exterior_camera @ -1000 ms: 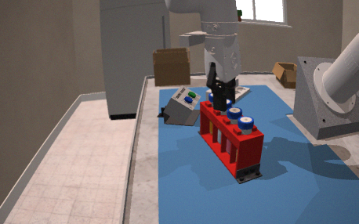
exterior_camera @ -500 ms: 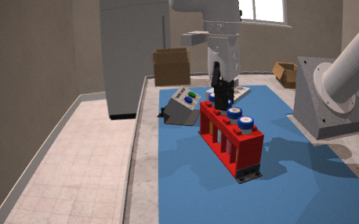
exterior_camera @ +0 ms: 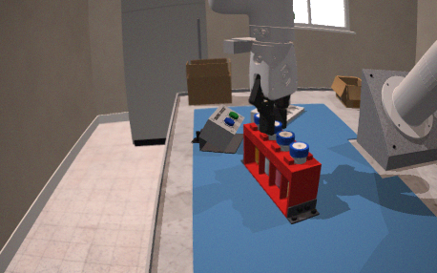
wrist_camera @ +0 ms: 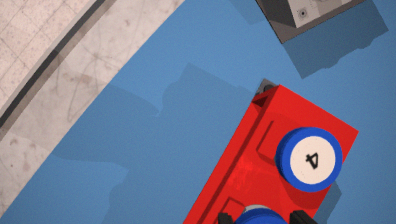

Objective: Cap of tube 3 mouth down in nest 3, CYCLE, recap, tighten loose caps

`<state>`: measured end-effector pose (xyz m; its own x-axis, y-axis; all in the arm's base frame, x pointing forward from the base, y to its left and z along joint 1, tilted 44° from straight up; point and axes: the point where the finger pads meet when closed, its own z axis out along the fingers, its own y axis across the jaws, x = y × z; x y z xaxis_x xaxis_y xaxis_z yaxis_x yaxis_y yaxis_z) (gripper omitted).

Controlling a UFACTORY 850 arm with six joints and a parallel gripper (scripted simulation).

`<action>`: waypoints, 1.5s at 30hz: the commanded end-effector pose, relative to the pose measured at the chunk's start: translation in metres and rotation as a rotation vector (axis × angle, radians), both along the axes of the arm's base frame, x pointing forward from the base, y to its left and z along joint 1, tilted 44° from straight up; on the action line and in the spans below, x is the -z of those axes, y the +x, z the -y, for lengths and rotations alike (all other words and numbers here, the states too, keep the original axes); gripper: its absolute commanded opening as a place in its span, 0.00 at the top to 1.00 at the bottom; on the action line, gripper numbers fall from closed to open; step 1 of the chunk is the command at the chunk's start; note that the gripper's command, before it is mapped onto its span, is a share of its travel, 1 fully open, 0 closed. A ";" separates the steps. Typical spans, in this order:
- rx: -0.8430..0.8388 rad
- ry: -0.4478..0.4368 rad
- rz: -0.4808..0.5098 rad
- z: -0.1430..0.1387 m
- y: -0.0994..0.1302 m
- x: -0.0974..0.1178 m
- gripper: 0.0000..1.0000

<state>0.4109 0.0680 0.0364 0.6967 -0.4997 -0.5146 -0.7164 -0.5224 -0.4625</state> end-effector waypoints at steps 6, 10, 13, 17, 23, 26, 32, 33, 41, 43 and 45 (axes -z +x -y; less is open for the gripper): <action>0.293 -0.024 -0.302 0.000 0.001 0.000 1.00; 0.438 -0.033 -0.439 0.000 0.001 0.000 1.00; 0.544 -0.040 -0.540 0.000 0.001 0.000 1.00; 0.682 -0.048 -0.669 0.000 0.001 0.000 1.00; 0.837 -0.058 -0.817 0.000 0.001 0.000 1.00; 0.924 -0.064 -0.900 -0.001 0.001 0.000 1.00; 0.924 -0.064 -0.900 -0.001 0.001 0.000 1.00; 0.924 -0.064 -0.900 -0.001 0.001 0.000 1.00; 0.924 -0.064 -0.900 0.000 0.001 0.000 0.54; 0.924 -0.064 -0.900 0.000 0.001 0.000 0.54; 0.924 -0.064 -0.900 0.000 0.001 0.000 0.54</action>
